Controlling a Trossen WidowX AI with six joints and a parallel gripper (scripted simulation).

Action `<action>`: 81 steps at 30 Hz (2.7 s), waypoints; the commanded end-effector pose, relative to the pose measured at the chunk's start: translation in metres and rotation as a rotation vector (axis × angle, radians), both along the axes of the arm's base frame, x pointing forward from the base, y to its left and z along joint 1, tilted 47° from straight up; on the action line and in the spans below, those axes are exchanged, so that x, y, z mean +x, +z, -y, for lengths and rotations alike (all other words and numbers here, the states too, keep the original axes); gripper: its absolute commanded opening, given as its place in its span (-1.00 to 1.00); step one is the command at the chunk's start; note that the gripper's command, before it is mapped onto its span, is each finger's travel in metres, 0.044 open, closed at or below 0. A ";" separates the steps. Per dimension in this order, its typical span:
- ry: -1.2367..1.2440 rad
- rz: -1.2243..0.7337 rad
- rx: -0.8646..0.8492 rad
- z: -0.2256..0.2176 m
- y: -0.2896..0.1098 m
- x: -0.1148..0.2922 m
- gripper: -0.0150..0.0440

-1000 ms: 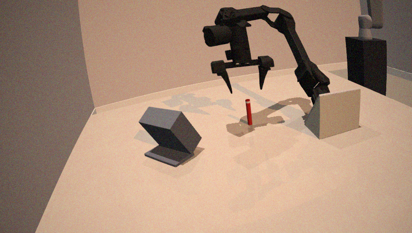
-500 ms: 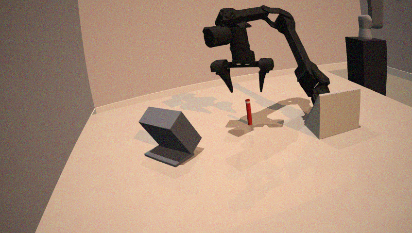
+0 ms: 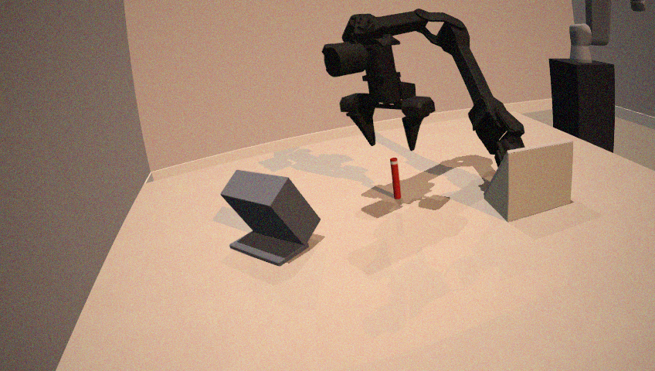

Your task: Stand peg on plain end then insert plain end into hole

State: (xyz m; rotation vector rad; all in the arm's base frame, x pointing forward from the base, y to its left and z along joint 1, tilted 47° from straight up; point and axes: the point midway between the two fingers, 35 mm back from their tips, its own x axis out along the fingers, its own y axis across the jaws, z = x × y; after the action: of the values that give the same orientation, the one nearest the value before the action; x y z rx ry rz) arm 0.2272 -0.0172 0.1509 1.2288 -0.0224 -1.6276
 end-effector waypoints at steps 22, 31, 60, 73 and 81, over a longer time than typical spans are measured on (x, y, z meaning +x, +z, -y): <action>-0.154 0.165 0.018 0.011 -0.011 0.003 1.00; -0.154 0.166 0.019 0.021 -0.021 0.005 1.00; -0.155 0.168 0.017 0.044 -0.042 0.006 0.56; -0.155 0.168 0.017 0.044 -0.042 0.006 -0.47; -0.155 0.168 0.019 0.042 -0.040 0.006 -0.49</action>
State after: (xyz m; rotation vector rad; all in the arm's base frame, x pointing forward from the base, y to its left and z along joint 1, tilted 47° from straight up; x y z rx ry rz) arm 0.2329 -0.0613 0.1097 1.4026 -0.2135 -1.6546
